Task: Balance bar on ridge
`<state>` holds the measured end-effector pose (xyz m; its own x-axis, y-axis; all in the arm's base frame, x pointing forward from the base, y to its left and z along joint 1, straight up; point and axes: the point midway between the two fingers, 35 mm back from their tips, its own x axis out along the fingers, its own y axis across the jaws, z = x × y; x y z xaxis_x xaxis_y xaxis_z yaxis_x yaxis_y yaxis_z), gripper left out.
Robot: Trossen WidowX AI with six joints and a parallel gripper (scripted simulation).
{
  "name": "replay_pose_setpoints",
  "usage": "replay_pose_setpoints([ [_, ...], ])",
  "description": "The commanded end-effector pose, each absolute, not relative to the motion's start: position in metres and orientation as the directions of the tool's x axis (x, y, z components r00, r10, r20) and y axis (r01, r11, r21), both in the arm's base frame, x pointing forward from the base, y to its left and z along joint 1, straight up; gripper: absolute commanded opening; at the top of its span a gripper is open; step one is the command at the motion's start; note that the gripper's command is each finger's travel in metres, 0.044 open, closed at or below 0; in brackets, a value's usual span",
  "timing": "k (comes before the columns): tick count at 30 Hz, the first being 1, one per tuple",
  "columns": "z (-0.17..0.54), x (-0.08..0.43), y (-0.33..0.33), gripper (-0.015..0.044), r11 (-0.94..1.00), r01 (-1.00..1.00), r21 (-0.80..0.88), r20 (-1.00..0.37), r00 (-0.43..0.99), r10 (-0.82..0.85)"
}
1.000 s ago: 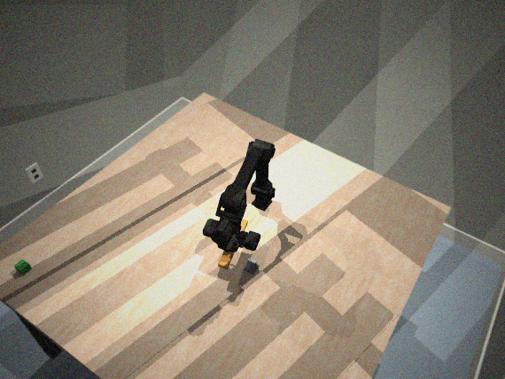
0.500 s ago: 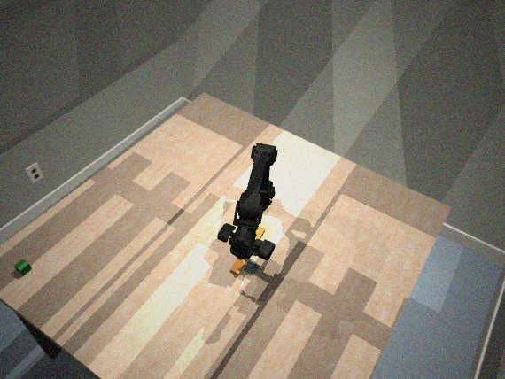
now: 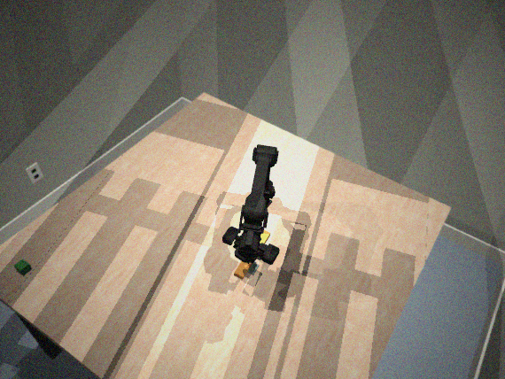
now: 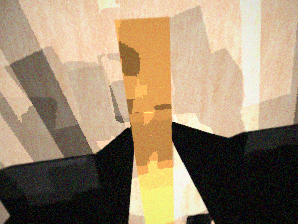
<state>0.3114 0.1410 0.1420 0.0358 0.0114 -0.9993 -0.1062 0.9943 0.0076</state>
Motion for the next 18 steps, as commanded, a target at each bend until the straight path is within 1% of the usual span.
replay_pose_setpoints([
  [1, 0.132, 0.311, 0.142, 0.0000, 0.995, -0.102, 0.009, -1.000, 0.024, 0.011],
  [18, 0.105, 0.310, 0.140, 0.0000, 0.995, -0.102, 0.008, -1.000, 0.024, 0.011],
])
